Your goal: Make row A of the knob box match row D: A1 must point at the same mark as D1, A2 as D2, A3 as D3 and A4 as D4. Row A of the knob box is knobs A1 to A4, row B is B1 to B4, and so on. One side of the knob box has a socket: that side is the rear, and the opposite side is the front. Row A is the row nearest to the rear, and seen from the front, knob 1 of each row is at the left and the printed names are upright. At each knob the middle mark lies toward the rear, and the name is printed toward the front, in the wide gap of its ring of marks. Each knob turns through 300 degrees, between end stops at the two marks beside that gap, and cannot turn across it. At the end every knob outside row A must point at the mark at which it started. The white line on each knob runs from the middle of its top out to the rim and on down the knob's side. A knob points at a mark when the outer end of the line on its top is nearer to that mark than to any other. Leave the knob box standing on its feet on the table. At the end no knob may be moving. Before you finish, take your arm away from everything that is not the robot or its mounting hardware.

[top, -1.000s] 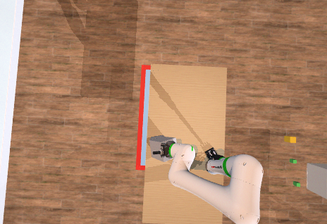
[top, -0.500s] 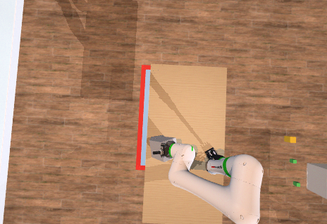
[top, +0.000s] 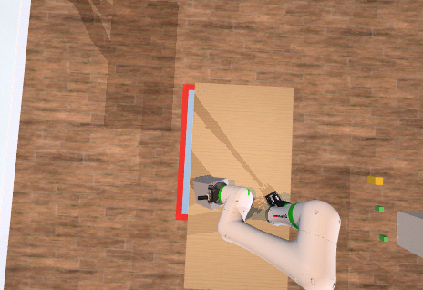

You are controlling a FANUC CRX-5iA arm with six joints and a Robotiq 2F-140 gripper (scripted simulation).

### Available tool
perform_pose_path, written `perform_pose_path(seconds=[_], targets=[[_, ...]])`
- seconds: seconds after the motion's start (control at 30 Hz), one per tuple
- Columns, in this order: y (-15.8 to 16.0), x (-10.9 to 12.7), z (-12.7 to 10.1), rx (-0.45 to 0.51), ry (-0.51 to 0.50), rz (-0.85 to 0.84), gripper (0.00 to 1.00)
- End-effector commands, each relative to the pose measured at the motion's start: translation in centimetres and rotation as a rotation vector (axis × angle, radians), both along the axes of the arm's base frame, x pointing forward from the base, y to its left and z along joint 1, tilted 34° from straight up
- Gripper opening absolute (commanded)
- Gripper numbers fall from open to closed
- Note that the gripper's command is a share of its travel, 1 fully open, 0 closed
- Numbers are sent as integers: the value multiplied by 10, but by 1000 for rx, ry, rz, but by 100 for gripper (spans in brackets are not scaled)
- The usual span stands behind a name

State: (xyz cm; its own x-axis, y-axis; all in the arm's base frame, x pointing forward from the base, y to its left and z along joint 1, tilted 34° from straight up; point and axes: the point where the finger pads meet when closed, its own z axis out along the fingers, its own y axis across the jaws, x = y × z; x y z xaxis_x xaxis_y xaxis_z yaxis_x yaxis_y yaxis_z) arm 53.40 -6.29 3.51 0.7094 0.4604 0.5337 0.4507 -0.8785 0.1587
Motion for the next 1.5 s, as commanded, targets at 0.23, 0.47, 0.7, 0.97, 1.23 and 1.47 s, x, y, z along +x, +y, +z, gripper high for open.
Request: perform_pose_path(seconds=[0.23,0.47,0.7,0.97,1.23,1.47], targets=[[0,0,0,0,0,0,12],[0,1,-1,0,0,0,12],[0,3,-4,0,0,0,12],[1,6,-9,0,0,0,12],[2,8,-11,0,0,0,12],[2,8,-12,0,0,0,12]])
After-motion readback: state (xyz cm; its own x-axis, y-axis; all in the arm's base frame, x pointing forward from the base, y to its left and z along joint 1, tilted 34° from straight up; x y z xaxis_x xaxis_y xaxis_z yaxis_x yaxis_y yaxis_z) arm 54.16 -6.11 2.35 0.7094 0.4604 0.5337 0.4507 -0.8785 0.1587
